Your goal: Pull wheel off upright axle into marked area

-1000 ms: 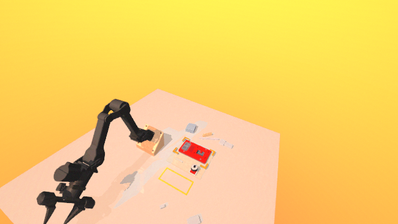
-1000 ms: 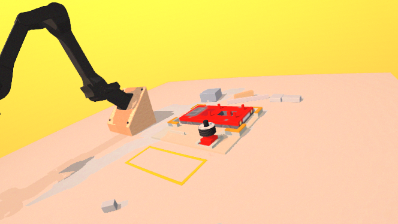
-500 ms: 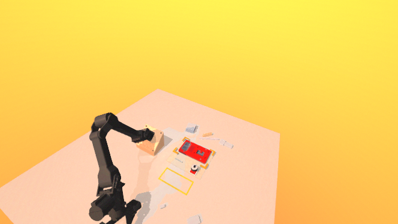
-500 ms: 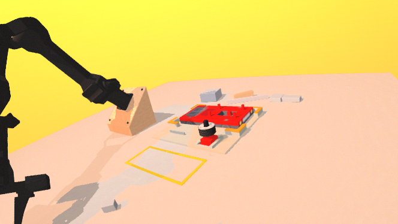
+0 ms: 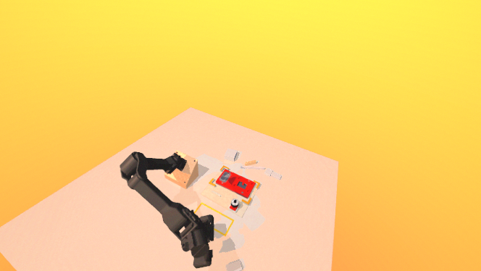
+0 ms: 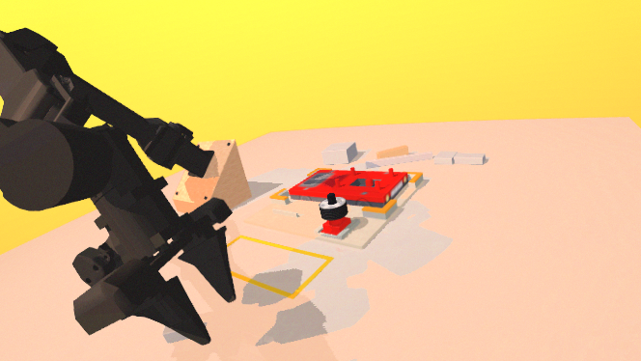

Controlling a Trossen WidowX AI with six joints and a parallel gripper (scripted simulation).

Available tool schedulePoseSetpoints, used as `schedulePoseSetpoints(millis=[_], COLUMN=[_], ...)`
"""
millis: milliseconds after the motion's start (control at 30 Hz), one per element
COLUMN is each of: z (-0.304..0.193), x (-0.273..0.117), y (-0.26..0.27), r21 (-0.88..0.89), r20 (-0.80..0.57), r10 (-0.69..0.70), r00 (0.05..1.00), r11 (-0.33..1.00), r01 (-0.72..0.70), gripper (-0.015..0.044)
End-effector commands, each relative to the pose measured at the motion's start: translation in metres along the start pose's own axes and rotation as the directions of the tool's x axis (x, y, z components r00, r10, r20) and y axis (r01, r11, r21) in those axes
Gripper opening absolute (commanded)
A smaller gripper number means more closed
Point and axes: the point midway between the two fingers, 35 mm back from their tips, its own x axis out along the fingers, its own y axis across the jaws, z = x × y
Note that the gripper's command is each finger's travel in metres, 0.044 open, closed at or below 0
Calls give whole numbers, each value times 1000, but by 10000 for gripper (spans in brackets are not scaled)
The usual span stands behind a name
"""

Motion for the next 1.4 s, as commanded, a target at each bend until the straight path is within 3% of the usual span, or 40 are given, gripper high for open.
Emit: schedulePoseSetpoints(millis=[0, 267, 500, 1100, 1367], z=[-53, -109, -147, -140, -125], x=[-3, -20, -51, -54, -10], y=[-48, -122, -187, -193, -197], r21=[-216, -537, -791, -796, -796], r20=[21, 180, 350, 353, 353], r10=[-128, -213, -109, -105, -104], r00=[992, 960, 931, 930, 930], r11=[968, 797, 498, 489, 489], r01=[129, 277, 356, 357, 357], gripper=[300, 300, 300, 300, 300])
